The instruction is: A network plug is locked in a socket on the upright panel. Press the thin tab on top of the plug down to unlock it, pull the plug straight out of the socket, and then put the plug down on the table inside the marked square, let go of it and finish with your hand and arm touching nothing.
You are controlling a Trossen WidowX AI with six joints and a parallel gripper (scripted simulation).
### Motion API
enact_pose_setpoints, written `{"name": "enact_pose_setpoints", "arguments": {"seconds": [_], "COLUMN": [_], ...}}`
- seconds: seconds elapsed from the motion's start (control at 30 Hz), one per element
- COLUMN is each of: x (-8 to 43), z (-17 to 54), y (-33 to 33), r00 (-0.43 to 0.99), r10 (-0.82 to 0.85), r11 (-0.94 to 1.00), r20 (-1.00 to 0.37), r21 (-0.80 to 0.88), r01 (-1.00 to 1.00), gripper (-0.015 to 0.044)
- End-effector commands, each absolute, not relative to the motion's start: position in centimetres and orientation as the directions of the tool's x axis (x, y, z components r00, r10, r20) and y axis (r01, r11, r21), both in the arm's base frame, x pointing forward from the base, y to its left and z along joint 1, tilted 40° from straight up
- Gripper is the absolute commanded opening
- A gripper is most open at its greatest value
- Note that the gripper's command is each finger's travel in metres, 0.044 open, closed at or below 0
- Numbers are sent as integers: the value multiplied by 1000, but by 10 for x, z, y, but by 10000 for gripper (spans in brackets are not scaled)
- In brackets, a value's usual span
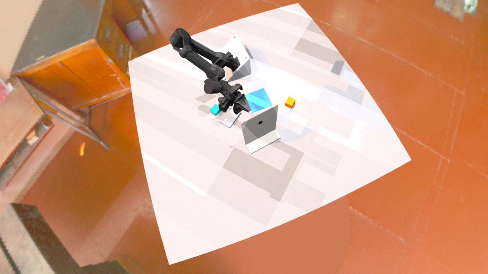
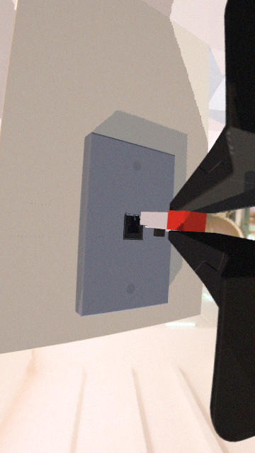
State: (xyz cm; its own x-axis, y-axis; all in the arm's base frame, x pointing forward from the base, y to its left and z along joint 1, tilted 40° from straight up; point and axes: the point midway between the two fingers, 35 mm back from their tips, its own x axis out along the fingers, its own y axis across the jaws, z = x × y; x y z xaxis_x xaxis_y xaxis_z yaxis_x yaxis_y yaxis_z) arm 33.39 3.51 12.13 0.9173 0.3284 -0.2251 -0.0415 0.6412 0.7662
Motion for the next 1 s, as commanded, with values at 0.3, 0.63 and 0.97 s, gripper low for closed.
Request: {"name": "enact_pose_setpoints", "arguments": {"seconds": [0.3, 0.63, 0.97], "x": [328, 324, 321], "z": [121, 121, 122], "y": [34, 32, 31], "r00": [915, 915, 915], "r10": [330, 330, 330], "r11": [643, 643, 643], "r20": [-230, -230, -231], "r21": [765, 765, 765], "r01": [-39, -39, -39], "gripper": [0, 0, 0]}}
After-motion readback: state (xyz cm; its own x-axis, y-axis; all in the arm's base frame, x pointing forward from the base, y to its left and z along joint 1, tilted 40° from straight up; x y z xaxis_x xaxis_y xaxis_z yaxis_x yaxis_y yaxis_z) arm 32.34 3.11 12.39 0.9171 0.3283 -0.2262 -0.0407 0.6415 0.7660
